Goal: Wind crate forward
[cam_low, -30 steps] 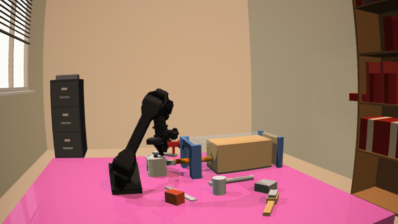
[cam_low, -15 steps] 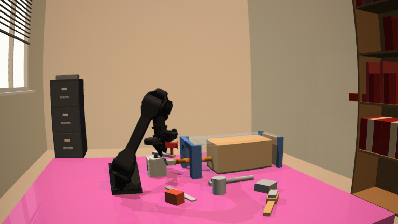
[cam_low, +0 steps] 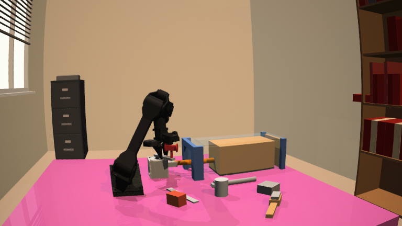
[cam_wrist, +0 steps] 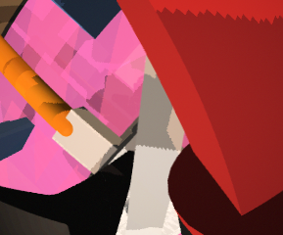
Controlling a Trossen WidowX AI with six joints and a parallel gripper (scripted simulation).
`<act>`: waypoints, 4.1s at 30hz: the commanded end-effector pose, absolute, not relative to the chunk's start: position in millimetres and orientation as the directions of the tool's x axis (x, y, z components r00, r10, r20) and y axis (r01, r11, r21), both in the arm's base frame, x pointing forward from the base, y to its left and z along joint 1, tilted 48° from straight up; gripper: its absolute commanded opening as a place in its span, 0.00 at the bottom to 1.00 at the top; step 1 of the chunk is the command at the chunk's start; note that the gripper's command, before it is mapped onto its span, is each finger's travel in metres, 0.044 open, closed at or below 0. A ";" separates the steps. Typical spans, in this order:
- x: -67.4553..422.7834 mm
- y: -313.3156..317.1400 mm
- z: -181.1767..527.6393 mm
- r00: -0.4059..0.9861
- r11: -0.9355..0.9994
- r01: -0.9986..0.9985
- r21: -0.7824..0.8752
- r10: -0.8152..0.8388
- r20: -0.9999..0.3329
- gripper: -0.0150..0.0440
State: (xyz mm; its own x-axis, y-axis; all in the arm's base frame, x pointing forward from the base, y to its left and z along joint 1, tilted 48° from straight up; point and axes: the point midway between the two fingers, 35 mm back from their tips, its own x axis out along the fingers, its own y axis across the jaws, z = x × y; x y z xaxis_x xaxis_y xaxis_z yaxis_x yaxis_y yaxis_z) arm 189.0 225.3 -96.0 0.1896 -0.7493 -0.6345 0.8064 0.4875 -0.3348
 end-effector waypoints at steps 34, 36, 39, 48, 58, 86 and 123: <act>186.6 215.2 -103.9 0.186 0.459 0.836 -0.300 -0.752 -0.632 0.25; 185.7 214.7 -103.7 0.185 0.448 0.847 -0.286 -0.753 -0.631 0.25; 185.7 214.9 -103.6 0.185 0.447 0.848 -0.285 -0.753 -0.631 0.25; 187.9 215.9 -104.4 0.189 0.481 0.813 -0.327 -0.750 -0.634 0.25; 189.0 216.5 -105.0 0.192 0.503 0.789 -0.354 -0.748 -0.636 0.25; 186.3 215.1 -104.2 0.188 0.469 0.826 -0.312 -0.751 -0.633 0.25; 186.1 215.0 -104.0 0.187 0.463 0.832 -0.304 -0.752 -0.632 0.25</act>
State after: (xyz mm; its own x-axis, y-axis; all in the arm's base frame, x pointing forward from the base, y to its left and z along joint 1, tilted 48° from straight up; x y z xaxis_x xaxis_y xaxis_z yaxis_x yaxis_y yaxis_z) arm 186.2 218.3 -101.6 0.1948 -0.7499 -0.6322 0.8169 0.4808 -0.3186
